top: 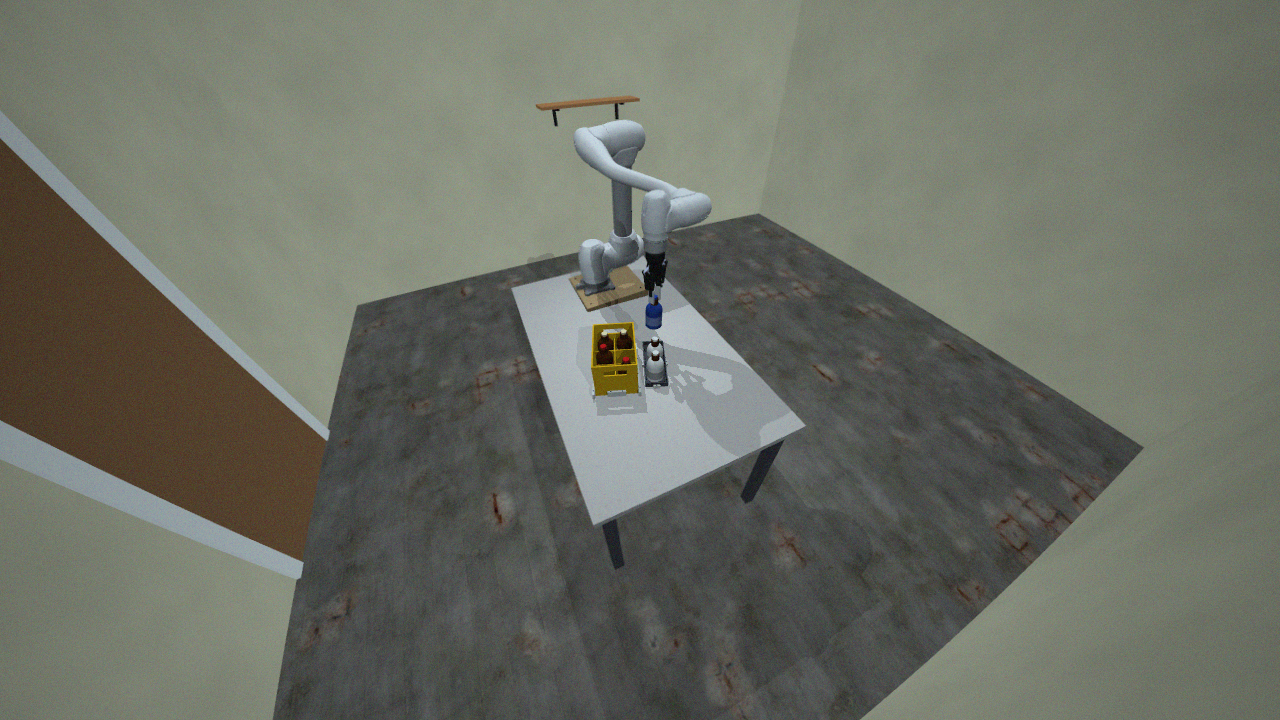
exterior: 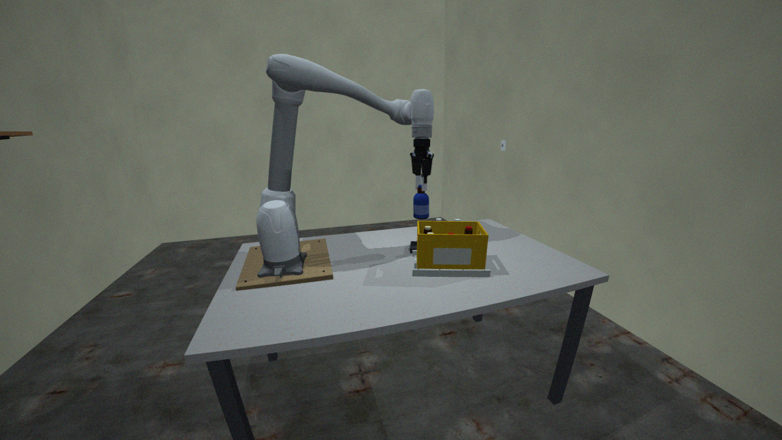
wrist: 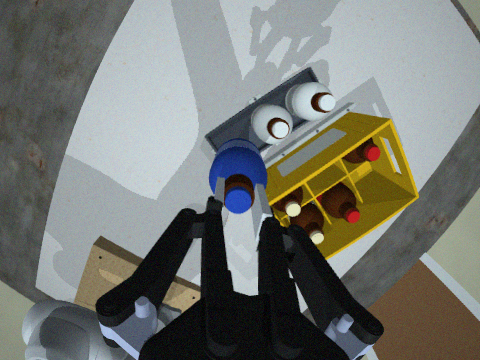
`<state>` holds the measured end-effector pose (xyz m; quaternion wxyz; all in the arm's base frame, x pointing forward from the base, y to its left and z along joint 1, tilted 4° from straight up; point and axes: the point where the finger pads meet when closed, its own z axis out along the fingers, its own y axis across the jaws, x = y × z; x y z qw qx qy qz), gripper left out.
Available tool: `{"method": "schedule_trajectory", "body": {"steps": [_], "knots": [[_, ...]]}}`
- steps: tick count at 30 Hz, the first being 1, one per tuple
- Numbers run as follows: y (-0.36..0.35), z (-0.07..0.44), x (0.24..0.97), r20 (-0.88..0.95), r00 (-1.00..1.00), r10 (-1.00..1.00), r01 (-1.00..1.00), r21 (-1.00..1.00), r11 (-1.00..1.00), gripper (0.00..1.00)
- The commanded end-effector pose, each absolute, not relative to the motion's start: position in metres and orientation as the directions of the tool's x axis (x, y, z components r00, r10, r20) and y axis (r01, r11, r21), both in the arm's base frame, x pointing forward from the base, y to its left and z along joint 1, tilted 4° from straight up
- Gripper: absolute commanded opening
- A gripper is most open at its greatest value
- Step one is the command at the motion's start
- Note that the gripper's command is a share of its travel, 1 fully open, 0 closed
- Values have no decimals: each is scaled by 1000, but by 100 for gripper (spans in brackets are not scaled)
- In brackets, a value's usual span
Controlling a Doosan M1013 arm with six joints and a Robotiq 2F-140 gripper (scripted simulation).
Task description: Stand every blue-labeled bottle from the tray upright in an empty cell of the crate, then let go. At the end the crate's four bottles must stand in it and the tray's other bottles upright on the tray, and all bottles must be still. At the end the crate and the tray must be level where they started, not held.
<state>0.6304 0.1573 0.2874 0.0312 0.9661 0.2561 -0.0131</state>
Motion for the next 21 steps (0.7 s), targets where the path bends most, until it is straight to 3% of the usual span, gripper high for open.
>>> {"method": "schedule_trajectory", "body": {"steps": [1, 21], "knots": [[157, 287, 630, -41, 868, 494, 496, 53, -867, 0], [158, 299, 630, -41, 868, 494, 496, 53, -867, 0]]}}
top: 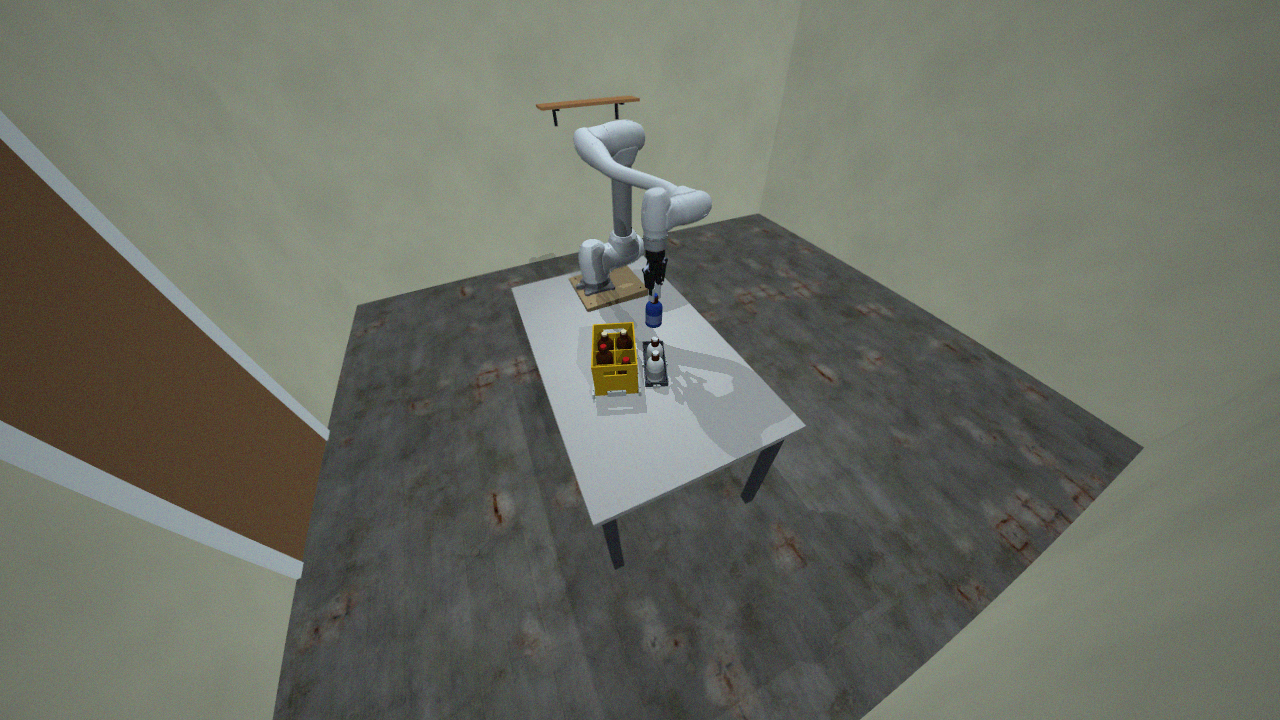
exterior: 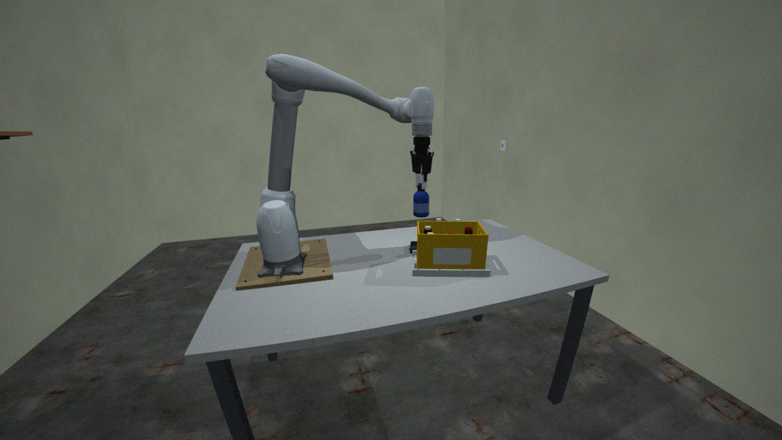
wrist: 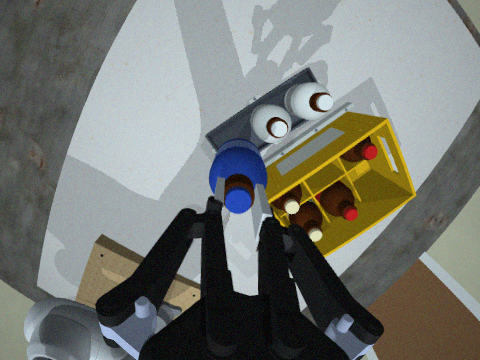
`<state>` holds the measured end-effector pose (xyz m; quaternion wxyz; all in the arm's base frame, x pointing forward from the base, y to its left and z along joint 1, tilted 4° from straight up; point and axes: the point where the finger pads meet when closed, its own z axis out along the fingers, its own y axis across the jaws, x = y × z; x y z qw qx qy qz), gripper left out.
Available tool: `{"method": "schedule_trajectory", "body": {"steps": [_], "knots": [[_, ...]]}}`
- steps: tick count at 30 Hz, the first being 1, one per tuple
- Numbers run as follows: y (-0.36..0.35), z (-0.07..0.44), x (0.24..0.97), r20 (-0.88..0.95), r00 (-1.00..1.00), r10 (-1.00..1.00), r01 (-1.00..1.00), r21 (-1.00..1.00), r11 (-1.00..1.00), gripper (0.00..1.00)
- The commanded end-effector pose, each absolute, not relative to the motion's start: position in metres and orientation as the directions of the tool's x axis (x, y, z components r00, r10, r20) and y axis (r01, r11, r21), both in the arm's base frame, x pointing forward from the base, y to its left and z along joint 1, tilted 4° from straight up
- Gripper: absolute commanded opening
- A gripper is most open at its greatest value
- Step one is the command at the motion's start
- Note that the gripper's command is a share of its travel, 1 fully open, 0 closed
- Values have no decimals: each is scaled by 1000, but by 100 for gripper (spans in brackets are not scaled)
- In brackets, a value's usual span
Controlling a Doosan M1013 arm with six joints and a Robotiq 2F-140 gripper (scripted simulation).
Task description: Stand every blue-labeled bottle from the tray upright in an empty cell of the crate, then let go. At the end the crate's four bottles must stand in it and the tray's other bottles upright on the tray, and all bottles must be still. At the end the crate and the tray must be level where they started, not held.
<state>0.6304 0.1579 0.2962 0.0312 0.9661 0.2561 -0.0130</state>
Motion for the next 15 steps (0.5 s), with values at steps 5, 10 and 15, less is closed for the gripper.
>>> {"method": "schedule_trajectory", "body": {"steps": [5, 10, 15], "knots": [[158, 305, 630, -41, 868, 494, 496, 53, -867, 0], [159, 309, 631, -41, 868, 494, 496, 53, -867, 0], [159, 310, 631, -41, 868, 494, 496, 53, -867, 0]]}}
